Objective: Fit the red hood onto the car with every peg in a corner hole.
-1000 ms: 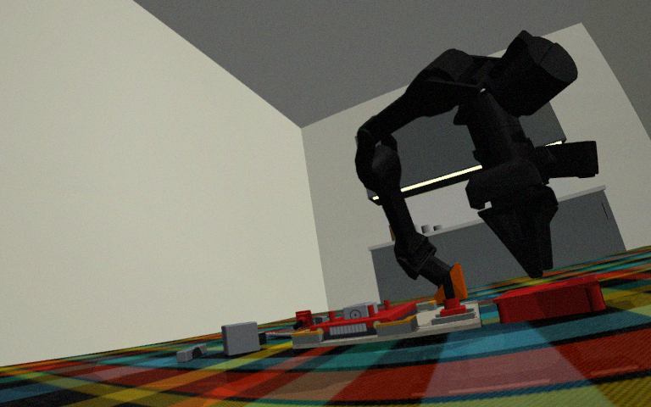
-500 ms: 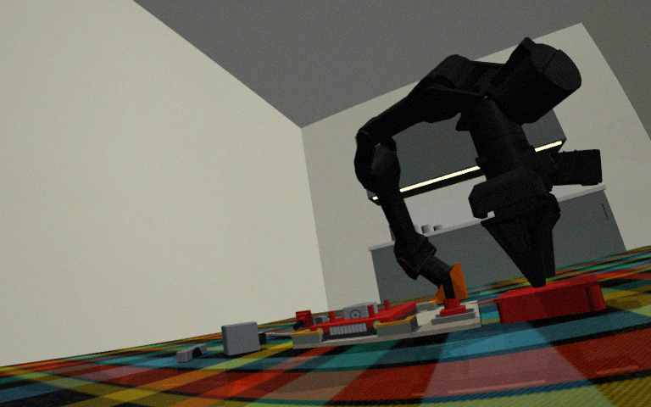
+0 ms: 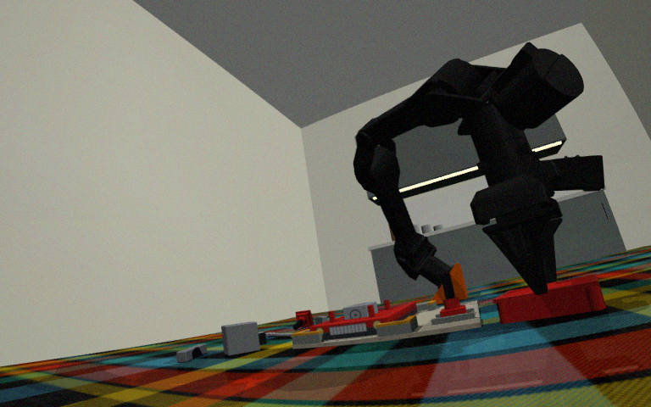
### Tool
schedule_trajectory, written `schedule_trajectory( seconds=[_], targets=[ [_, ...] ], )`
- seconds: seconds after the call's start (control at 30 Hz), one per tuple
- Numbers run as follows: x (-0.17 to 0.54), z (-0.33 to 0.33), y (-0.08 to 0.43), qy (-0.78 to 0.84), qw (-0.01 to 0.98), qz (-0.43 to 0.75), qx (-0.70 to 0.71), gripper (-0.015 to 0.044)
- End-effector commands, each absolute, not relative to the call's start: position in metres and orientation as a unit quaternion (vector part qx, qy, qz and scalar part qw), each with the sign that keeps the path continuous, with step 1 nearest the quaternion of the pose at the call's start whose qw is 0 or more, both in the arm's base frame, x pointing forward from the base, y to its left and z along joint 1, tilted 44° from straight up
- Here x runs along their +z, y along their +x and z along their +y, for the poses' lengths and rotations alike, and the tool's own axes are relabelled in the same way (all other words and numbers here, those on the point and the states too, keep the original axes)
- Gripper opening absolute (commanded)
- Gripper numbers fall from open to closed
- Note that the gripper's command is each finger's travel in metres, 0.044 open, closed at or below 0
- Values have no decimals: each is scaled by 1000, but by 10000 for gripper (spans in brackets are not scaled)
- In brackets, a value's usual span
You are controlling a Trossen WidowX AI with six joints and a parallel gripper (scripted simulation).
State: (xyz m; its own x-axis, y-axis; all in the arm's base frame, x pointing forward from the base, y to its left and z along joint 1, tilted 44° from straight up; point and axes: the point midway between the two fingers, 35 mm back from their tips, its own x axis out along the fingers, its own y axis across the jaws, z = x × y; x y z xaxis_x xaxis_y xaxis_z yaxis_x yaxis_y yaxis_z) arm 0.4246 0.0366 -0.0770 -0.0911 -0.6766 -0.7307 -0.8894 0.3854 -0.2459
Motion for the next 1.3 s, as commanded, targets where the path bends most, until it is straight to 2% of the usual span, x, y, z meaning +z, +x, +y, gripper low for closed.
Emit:
schedule_trajectory(
  seconds=[0.0, 1.0, 1.13, 1.27],
  targets=[
    [-77, 35, 424, -541, 404, 726, 132, 440],
    [-88, 25, 423, -541, 404, 726, 132, 440],
    [-87, 26, 423, -539, 406, 726, 131, 335],
    [-87, 26, 423, -539, 406, 726, 131, 308]
  ],
)
